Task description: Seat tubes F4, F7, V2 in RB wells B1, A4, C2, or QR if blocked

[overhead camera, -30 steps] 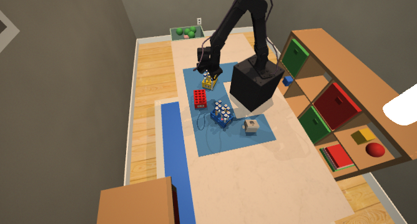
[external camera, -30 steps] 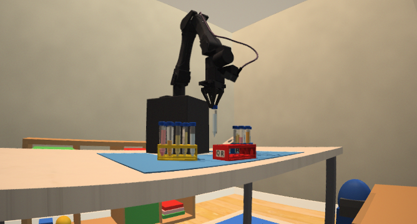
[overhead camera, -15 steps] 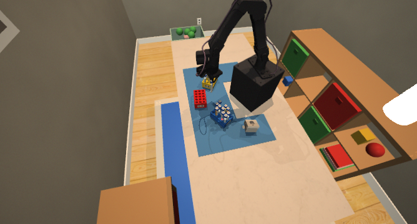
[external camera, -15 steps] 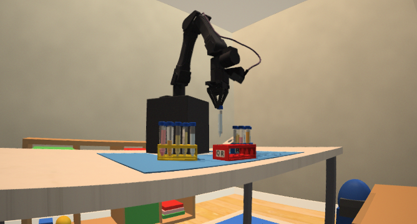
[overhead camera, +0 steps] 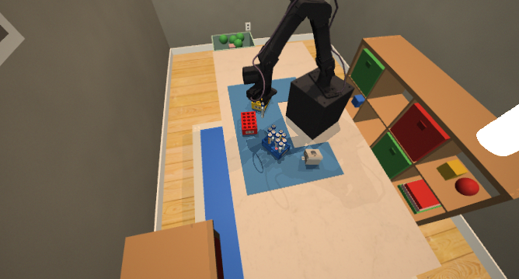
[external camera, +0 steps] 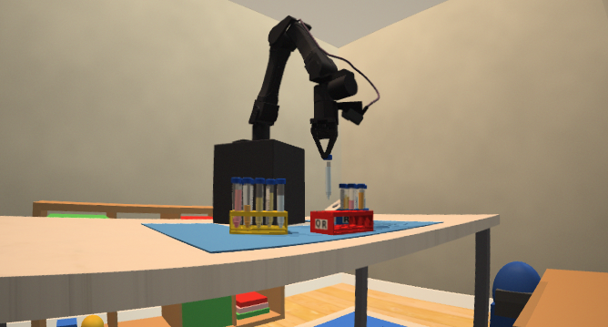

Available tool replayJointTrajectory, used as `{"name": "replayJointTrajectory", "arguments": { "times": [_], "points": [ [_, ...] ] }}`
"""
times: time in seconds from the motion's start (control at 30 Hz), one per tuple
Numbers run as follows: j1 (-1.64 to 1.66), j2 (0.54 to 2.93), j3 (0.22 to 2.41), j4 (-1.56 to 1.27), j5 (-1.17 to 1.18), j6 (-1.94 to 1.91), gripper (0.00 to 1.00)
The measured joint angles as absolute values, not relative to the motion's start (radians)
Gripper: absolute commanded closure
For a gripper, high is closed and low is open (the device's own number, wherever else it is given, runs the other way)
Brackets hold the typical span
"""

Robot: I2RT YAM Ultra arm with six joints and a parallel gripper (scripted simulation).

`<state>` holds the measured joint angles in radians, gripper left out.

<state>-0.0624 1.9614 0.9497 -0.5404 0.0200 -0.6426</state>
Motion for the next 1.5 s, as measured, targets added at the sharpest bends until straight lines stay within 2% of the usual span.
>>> {"name": "replayJointTrajectory", "arguments": {
  "times": [0.43,1.5],
  "points": [
    [0.035,2.013,1.029,-0.566,0.019,-0.568,1.00],
    [0.005,2.147,1.254,-0.656,0.020,-0.576,1.00]
  ]
}}
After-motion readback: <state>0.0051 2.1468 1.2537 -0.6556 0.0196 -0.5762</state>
